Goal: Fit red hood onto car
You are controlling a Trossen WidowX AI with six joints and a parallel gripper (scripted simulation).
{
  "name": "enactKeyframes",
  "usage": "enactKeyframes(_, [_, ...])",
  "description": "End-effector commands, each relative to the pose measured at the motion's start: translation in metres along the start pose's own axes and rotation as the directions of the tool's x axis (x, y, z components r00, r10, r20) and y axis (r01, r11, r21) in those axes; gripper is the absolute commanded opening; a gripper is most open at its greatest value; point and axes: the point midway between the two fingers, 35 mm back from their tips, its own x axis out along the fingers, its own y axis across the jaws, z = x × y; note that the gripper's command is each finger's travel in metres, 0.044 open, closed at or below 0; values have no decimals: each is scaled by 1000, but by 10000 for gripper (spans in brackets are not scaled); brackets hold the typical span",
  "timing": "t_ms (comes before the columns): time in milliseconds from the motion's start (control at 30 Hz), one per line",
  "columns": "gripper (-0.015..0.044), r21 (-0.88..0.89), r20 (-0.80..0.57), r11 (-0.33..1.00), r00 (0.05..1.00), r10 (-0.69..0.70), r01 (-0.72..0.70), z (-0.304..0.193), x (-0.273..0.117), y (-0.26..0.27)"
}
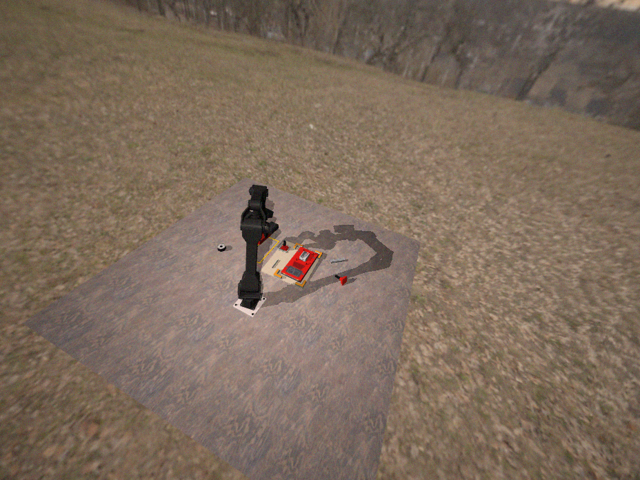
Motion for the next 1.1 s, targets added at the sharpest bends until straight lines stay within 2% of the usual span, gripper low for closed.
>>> enactKeyframes(0, [0,-76,6,997,1000,4,-4,-2,-2,-1])
enactKeyframes(267, [0,-79,6,997,1000,4,-4,-1,6,-1])
enactKeyframes(733, [0,-79,6,997,1000,4,-3,-1,72,-1])
enactKeyframes(1067, [0,-79,6,997,1000,4,-3,-1,76,-1])
